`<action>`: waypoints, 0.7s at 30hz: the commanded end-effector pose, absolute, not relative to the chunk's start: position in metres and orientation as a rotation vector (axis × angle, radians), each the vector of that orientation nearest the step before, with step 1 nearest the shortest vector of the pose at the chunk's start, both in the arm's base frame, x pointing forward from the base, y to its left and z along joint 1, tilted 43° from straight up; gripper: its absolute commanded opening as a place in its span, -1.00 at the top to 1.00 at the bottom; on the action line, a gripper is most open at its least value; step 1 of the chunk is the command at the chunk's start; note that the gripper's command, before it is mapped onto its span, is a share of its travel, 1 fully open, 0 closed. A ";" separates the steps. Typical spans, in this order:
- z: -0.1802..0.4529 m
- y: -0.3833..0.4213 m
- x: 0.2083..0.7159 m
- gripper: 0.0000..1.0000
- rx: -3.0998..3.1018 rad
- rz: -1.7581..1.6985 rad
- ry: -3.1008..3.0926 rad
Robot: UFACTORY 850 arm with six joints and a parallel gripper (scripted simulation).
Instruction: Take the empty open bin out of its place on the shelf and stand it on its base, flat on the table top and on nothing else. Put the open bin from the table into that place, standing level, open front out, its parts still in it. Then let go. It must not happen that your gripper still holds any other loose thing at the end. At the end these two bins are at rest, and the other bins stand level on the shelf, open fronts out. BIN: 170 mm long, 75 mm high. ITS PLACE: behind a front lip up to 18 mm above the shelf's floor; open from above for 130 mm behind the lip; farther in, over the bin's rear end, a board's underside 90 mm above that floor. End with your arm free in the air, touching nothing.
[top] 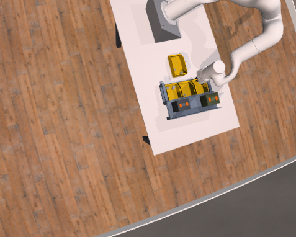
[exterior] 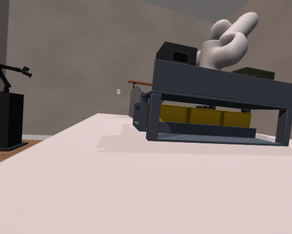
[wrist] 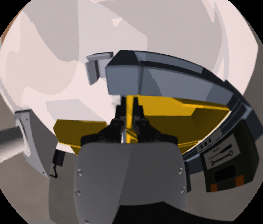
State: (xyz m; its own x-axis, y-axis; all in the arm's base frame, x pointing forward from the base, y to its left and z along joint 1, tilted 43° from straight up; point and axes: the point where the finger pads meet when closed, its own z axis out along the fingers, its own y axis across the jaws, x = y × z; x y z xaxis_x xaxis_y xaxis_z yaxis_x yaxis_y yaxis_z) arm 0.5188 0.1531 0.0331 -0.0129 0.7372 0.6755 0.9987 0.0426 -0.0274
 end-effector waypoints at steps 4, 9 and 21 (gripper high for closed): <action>0.034 0.153 0.520 1.00 -1.747 -0.653 -1.804; 0.034 0.152 0.520 1.00 -1.747 -0.653 -1.804; 0.038 0.149 0.520 1.00 -1.747 -0.653 -1.804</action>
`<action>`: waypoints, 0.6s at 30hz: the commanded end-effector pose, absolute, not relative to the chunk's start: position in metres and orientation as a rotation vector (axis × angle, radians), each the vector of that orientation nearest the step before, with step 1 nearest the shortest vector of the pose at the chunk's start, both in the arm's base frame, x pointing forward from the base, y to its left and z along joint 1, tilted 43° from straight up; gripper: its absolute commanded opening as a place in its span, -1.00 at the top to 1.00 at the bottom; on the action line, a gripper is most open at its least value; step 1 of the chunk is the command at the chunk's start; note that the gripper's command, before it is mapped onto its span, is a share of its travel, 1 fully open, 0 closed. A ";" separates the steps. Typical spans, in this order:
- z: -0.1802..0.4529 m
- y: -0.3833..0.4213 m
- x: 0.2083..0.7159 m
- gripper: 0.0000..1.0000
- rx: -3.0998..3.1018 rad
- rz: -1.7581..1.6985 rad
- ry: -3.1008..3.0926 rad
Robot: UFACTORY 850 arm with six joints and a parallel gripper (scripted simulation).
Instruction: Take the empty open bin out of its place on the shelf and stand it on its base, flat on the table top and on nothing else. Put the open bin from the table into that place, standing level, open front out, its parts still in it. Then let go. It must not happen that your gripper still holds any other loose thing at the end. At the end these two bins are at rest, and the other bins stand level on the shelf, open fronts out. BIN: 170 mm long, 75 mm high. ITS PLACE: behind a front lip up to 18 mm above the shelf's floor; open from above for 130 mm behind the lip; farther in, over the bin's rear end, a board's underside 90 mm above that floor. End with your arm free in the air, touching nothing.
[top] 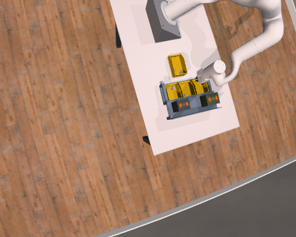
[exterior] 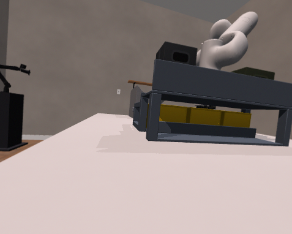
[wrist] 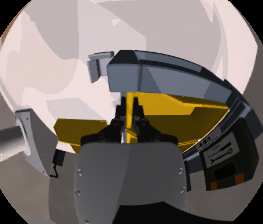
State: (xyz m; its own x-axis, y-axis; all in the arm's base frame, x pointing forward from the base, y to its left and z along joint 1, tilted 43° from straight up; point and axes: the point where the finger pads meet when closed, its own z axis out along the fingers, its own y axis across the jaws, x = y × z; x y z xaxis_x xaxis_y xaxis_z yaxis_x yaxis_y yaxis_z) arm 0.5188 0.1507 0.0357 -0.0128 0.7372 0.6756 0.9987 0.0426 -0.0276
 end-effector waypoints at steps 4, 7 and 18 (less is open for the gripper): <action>0.041 0.146 0.520 1.00 -1.747 -0.653 -1.804; 0.042 0.145 0.520 1.00 -1.747 -0.653 -1.804; 0.044 0.143 0.520 1.00 -1.747 -0.653 -1.804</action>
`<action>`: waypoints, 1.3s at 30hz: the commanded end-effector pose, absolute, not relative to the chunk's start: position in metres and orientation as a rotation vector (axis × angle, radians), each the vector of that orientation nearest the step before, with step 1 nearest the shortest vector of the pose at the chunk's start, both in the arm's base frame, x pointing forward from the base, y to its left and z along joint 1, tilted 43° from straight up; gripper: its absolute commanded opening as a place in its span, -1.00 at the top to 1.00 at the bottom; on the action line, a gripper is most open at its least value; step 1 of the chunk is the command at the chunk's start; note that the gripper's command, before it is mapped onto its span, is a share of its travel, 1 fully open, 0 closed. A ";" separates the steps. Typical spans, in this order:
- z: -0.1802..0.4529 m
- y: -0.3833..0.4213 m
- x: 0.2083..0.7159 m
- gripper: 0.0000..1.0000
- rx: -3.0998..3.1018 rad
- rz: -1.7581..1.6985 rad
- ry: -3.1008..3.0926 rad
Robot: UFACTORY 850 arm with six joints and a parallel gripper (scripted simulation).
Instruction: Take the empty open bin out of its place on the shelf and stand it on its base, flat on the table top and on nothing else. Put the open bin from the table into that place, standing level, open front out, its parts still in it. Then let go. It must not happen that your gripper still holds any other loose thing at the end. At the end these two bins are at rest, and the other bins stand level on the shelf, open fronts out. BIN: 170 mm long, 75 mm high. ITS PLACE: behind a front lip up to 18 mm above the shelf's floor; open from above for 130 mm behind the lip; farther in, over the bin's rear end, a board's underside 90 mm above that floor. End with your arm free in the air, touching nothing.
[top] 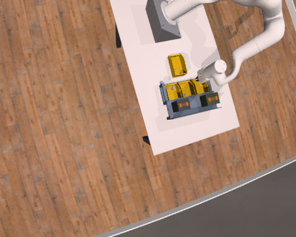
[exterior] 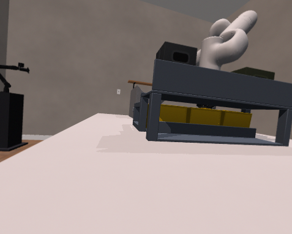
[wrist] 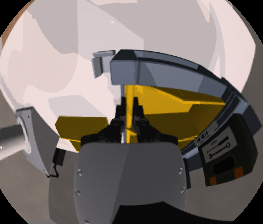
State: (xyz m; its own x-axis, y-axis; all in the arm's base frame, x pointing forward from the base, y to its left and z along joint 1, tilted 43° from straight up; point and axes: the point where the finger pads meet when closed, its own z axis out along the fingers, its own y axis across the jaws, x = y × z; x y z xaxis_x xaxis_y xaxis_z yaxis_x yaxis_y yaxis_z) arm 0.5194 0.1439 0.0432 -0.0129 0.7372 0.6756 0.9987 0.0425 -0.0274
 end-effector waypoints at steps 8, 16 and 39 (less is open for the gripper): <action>0.044 0.143 0.520 1.00 -1.747 -0.653 -1.804; 0.044 0.143 0.520 1.00 -1.747 -0.653 -1.804; 0.044 0.142 0.501 1.00 -1.747 -0.653 -1.804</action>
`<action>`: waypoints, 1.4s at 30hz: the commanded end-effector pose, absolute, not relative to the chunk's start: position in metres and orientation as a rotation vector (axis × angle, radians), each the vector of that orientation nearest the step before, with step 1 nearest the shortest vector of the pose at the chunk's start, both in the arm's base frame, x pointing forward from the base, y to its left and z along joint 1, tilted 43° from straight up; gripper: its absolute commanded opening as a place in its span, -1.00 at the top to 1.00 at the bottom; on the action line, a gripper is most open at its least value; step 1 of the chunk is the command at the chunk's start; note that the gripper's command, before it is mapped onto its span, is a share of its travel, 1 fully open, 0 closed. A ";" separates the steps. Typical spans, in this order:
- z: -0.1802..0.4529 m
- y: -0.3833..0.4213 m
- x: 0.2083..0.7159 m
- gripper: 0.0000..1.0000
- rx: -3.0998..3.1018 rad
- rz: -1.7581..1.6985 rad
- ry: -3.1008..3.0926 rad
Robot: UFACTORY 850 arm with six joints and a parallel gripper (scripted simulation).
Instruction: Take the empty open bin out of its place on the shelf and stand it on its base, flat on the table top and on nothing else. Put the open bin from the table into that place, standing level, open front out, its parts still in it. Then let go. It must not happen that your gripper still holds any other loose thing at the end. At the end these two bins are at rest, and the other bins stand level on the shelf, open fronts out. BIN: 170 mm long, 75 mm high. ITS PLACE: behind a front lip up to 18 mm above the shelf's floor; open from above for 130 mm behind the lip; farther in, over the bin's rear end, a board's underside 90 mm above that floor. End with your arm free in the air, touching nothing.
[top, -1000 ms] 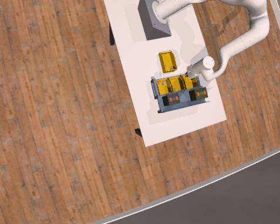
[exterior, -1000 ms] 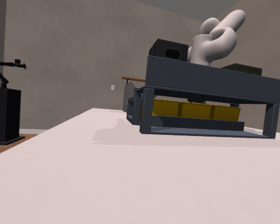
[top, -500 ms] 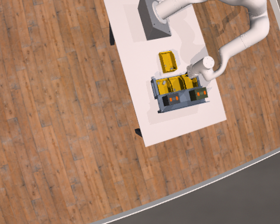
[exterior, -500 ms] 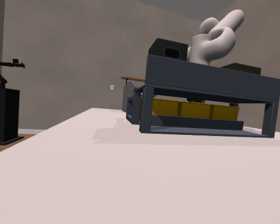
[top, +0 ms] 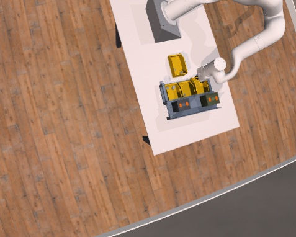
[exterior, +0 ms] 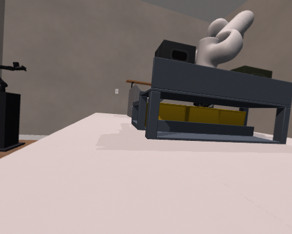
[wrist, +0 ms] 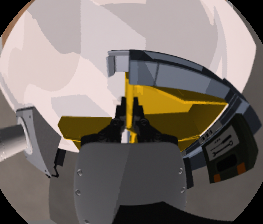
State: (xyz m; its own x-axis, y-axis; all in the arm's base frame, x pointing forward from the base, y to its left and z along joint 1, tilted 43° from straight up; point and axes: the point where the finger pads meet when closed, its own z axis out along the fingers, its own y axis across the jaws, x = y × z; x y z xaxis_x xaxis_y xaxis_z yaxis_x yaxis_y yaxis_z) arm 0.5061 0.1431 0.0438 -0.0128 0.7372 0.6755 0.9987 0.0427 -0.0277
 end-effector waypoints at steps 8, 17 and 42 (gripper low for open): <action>0.045 0.142 0.489 1.00 -1.747 -0.653 -1.804; 0.045 0.141 0.465 1.00 -1.747 -0.653 -1.804; 0.047 0.138 0.402 1.00 -1.747 -0.653 -1.804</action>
